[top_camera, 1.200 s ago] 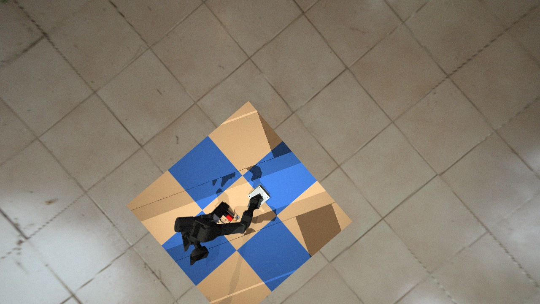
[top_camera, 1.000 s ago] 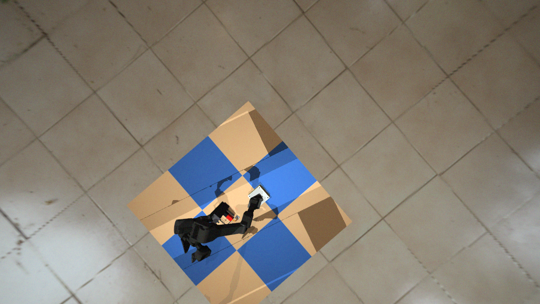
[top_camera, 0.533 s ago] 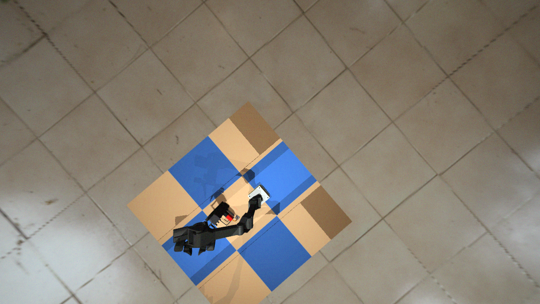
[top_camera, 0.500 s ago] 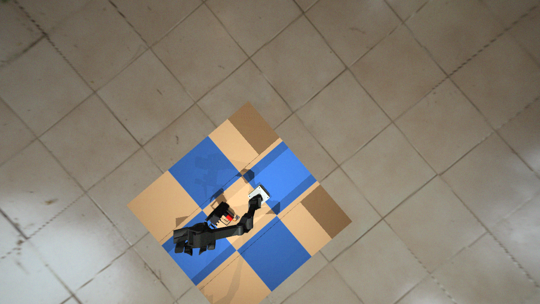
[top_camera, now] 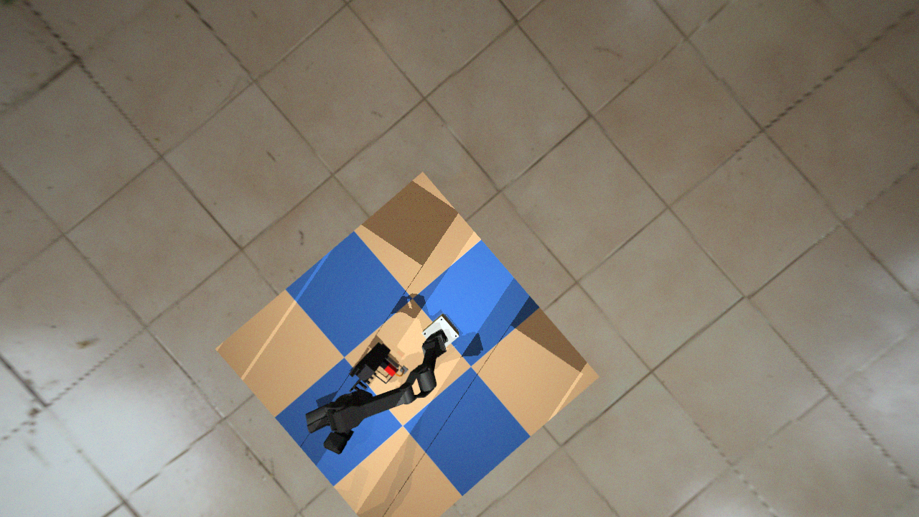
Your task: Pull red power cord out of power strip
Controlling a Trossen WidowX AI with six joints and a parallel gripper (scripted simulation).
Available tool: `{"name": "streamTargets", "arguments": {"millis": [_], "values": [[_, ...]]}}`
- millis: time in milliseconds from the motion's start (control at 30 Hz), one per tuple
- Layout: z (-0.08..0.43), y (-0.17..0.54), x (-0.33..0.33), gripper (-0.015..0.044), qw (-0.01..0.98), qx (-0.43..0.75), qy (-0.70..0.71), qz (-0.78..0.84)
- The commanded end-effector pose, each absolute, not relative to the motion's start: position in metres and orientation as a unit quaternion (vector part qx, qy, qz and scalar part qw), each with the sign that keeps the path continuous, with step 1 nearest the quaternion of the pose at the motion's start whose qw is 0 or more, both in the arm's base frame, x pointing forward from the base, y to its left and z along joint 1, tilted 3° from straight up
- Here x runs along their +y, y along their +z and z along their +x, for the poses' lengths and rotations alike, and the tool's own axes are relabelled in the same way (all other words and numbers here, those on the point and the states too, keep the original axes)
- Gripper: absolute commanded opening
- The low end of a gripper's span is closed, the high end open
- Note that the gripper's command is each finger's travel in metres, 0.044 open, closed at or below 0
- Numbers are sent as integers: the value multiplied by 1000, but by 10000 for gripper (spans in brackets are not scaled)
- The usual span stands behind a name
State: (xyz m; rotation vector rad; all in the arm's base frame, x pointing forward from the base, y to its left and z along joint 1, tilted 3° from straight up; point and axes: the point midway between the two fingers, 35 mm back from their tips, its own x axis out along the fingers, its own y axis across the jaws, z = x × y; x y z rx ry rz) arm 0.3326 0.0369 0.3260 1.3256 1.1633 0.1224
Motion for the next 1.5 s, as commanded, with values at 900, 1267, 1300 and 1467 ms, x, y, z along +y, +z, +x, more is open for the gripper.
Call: {"name": "streamTargets", "arguments": {"millis": [900, 1267, 1300, 1467], "values": [[239, 107, 59, 160, 465, 390, 555, -569], [234, 102, 54, 160, 432, 381, 569, -586], [234, 102, 54, 160, 432, 381, 569, -586], [235, 102, 55, 160, 432, 381, 569, -587]]}}
